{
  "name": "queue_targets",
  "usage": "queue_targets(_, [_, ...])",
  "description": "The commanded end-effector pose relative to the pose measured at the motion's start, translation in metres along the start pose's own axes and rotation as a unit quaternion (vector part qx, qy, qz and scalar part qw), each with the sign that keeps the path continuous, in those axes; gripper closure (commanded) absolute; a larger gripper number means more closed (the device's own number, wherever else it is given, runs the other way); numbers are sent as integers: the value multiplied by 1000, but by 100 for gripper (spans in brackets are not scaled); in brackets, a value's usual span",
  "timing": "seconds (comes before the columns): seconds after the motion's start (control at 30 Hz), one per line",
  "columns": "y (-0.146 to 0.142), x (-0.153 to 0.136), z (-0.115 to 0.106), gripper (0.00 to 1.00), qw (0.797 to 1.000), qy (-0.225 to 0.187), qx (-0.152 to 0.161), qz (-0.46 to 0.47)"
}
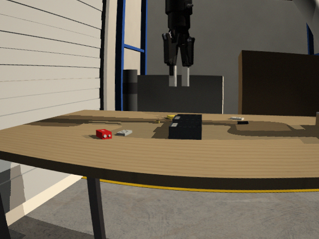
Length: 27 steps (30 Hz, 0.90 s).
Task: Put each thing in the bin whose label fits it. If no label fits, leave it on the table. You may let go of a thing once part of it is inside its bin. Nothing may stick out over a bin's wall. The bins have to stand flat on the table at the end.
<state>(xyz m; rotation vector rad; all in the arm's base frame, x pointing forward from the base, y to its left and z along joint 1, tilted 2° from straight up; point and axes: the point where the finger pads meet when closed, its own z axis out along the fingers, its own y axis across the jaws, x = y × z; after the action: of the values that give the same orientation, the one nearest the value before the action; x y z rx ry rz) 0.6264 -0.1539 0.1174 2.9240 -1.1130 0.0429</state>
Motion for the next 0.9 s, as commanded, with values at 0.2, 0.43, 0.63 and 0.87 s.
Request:
queue_targets(0.2, [40,53,23,60,985,0,-1,170])
queue_targets(0.43, [74,97,42,60,974,0,-2,227])
queue_targets(0.63, [94,121,53,60,974,0,-2,227])
queue_targets(0.87, [98,127,54,60,974,0,-2,227])
